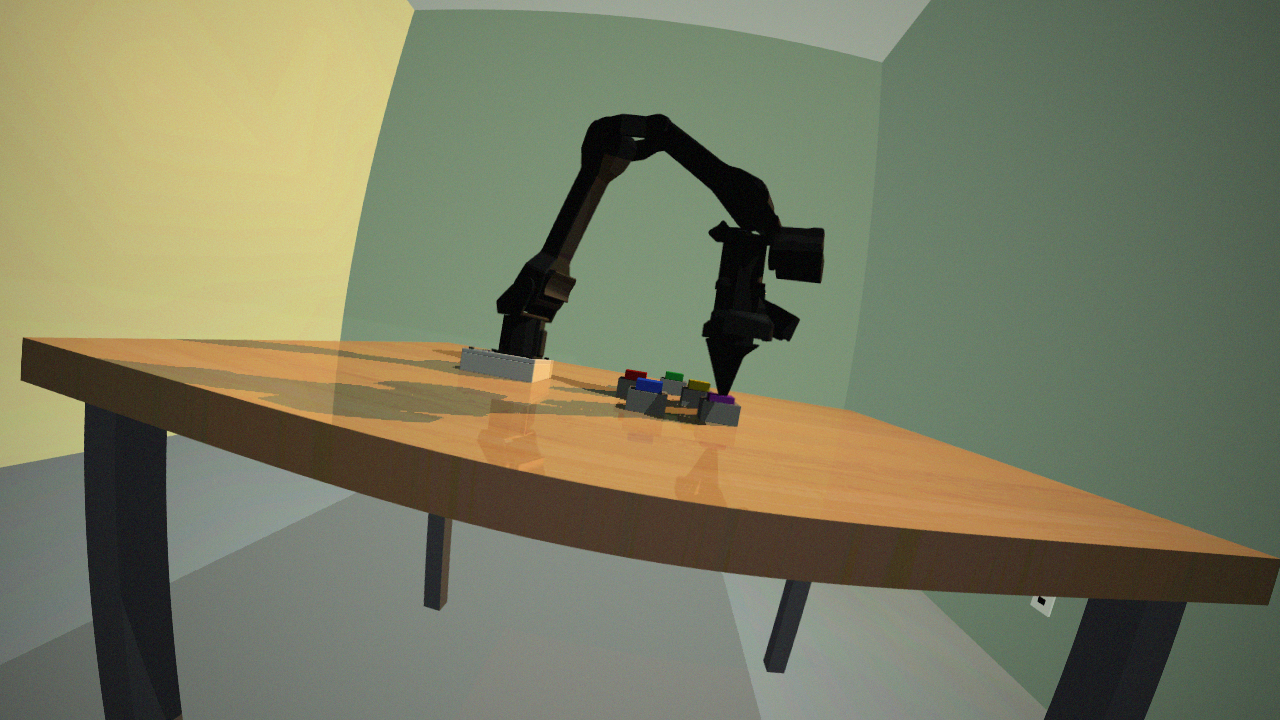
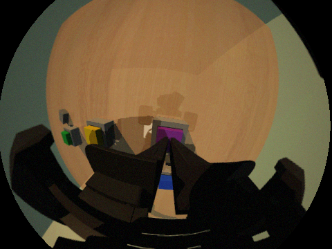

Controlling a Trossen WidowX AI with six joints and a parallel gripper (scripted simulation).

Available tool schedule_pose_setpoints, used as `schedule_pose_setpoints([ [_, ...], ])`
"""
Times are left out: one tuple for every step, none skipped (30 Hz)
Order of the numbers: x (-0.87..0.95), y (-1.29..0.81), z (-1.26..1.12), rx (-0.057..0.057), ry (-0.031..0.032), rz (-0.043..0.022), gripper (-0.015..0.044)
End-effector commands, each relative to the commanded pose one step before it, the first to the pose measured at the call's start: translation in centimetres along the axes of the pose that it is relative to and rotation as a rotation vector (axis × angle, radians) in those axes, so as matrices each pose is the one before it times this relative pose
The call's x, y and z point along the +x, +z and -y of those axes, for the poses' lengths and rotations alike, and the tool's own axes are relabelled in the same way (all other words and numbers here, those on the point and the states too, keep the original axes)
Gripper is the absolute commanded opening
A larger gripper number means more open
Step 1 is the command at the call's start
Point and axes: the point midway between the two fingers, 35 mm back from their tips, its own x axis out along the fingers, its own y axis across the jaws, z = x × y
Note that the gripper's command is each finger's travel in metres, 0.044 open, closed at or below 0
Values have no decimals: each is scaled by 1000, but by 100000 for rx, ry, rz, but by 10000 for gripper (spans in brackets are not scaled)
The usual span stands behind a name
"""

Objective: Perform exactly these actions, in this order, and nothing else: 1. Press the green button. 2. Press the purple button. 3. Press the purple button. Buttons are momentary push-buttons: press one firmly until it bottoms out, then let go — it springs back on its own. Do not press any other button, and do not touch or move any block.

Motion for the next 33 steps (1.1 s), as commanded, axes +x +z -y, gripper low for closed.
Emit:
schedule_pose_setpoints([
  [343,-155,-27,-5,263,-1120,20],
  [0,0,0,0,0,0,20],
  [0,0,0,0,0,0,20],
  [0,0,0,0,0,0,20],
  [0,0,0,0,0,0,20],
  [0,0,0,0,0,0,20],
  [0,0,0,0,0,0,20],
  [0,0,0,0,0,0,20],
  [0,0,0,0,0,0,20],
  [0,0,0,0,0,0,20],
  [0,0,0,0,0,0,20],
  [-565,144,27,5,-226,987,20],
  [-732,-2,7,-1,54,-254,20],
  [-1108,-40,-5,-2,83,-383,20],
  [-744,-52,-14,-2,57,-257,20],
  [-249,-22,-6,-1,19,-86,20],
  [0,0,0,0,0,0,20],
  [0,0,0,0,0,0,20],
  [0,0,0,0,0,0,20],
  [0,0,0,0,0,0,20],
  [-47,87,-244,0,3,6,46],
  [-141,248,-735,0,10,18,72],
  [-235,373,-1236,0,23,30,99],
  [-292,394,-1556,0,38,37,125],
  [-292,315,-1575,0,48,36,151],
  [-292,235,-1586,0,59,34,178],
  [-292,155,-1592,0,69,31,204],
  [-291,74,-1595,0,80,27,230],
  [-291,-7,-1593,0,90,22,256],
  [-280,-82,-1530,0,96,16,283],
  [-283,-159,-1544,1,106,10,309],
  [-286,-237,-1544,1,116,3,335],
  [-284,-312,-1520,1,124,-5,361],
])
